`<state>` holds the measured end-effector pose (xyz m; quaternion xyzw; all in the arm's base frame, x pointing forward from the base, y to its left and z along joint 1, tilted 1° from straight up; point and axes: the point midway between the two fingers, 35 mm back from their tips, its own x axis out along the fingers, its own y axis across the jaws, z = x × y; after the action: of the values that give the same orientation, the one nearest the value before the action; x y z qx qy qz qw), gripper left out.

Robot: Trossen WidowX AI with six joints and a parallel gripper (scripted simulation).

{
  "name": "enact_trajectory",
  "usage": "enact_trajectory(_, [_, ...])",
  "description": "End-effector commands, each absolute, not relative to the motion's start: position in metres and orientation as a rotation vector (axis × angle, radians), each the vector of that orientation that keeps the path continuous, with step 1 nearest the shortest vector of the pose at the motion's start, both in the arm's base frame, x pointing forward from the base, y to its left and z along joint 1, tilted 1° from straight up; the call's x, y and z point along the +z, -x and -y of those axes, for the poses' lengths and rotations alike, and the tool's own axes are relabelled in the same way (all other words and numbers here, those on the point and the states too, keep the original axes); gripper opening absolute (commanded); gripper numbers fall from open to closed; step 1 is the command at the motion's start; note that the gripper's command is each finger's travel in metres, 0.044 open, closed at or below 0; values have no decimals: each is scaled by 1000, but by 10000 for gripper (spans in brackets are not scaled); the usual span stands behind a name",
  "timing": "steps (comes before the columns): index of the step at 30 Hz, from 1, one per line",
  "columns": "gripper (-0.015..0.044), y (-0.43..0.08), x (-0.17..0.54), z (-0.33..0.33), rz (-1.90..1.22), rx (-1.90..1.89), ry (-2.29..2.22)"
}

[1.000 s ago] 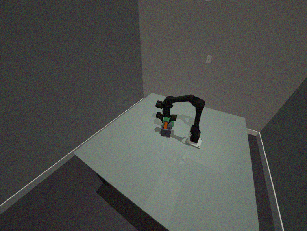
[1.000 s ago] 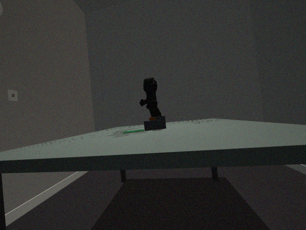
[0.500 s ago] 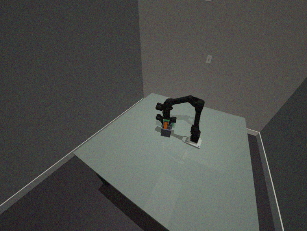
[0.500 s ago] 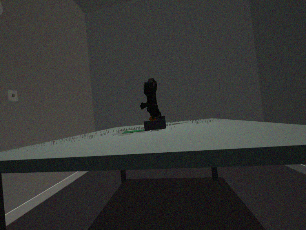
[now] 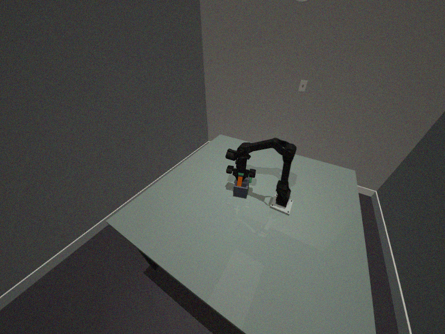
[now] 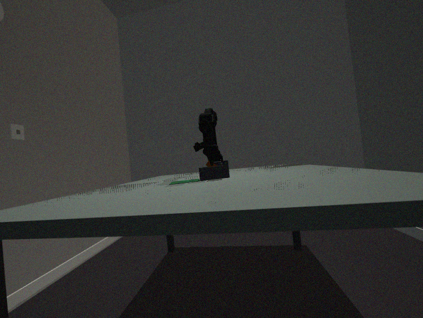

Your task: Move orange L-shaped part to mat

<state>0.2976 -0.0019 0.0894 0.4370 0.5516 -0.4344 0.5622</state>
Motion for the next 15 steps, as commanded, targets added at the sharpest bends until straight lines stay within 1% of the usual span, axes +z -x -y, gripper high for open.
enact_trajectory(1, [102,-298,90,2,-1299,-1023,-1029])
enact_trajectory(4, [82,-298,90,2,-1299,-1023,-1029])
enact_trajectory(7, [3,-298,90,2,-1299,-1023,-1029])
enact_trajectory(15, [0,-298,92,2,-1299,-1024,-1029])
